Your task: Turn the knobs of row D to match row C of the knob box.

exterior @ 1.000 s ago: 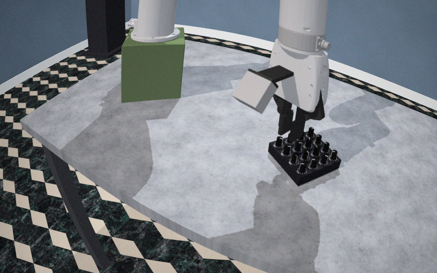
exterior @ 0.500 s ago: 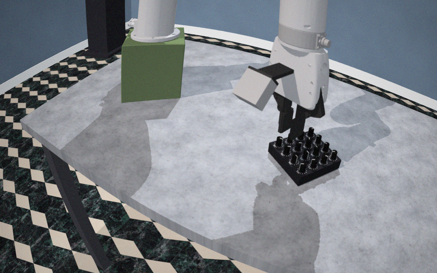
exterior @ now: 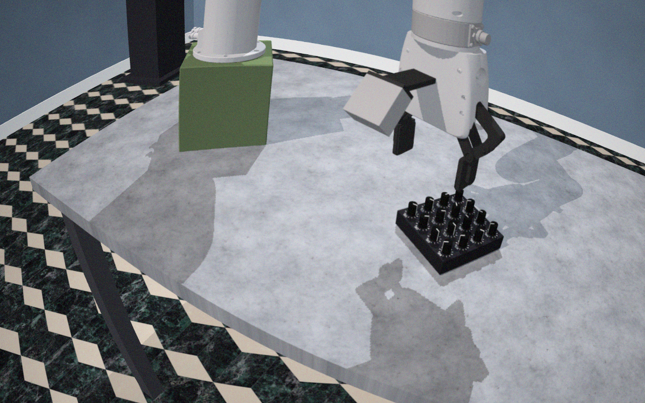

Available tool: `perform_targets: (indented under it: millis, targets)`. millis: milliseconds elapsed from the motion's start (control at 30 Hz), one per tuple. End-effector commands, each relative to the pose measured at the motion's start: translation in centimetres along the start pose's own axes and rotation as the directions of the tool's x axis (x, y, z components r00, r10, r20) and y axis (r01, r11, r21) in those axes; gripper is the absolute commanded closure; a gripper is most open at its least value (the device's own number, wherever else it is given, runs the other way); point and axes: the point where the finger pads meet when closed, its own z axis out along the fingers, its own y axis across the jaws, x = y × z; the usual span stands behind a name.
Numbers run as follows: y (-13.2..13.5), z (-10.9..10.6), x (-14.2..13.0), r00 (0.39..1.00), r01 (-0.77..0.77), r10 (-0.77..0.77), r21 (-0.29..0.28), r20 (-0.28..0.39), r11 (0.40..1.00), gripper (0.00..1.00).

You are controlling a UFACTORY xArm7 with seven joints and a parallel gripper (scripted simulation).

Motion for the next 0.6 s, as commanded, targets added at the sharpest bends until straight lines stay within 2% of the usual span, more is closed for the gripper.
perform_targets:
  millis: [0,167,233,433,567]
  targets:
    - [-0.1,-2.5,0.0,1.0,0.0,0.0,0.002,-0.003,1.0,0.0]
    - [-0.2,-5.6,0.0,1.0,0.0,0.0,0.002,-0.003,1.0,0.0]
    - [-0.2,-5.6,0.0,1.0,0.0,0.0,0.002,-0.003,1.0,0.0]
    - [-0.2,-8.1,0.0,1.0,0.0,0.0,0.002,-0.003,1.0,0.0]
    - [-0.2,-8.6,0.0,1.0,0.0,0.0,0.002,-0.003,1.0,0.0]
